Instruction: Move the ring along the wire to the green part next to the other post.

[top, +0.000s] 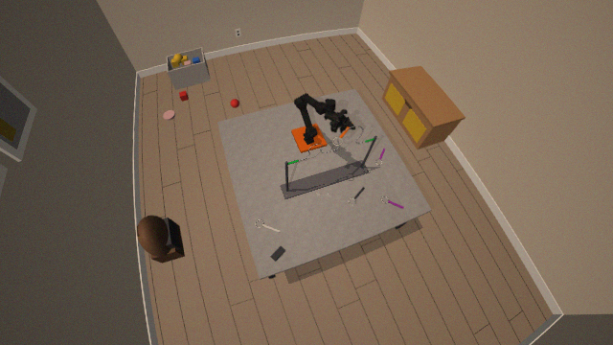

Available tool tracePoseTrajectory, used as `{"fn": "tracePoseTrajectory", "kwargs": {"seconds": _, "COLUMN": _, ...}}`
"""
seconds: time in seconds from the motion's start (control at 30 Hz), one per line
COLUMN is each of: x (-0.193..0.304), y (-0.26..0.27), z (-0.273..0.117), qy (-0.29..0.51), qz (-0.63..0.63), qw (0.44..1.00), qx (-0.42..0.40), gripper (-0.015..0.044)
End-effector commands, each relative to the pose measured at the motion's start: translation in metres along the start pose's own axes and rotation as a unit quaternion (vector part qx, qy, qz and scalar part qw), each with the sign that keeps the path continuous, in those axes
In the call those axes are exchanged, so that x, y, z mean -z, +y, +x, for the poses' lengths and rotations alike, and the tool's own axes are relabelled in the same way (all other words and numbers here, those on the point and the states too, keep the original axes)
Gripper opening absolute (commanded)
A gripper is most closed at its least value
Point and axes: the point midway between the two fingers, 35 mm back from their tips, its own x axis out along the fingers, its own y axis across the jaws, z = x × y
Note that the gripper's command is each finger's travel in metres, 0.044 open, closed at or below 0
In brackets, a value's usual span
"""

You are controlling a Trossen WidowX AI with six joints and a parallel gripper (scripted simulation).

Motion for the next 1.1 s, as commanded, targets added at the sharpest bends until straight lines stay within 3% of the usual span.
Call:
{"fn": "tracePoseTrajectory", "kwargs": {"seconds": 0.0, "x": 0.001, "y": 0.001, "z": 0.000, "qy": 0.002, "qz": -0.024, "qw": 1.000, "qx": 0.011, "gripper": -0.0150}}
{"fn": "tracePoseTrajectory", "kwargs": {"seconds": 1.07, "x": -0.001, "y": -0.011, "z": -0.001, "qy": 0.001, "qz": -0.197, "qw": 0.974, "qx": 0.113, "gripper": -0.0150}}
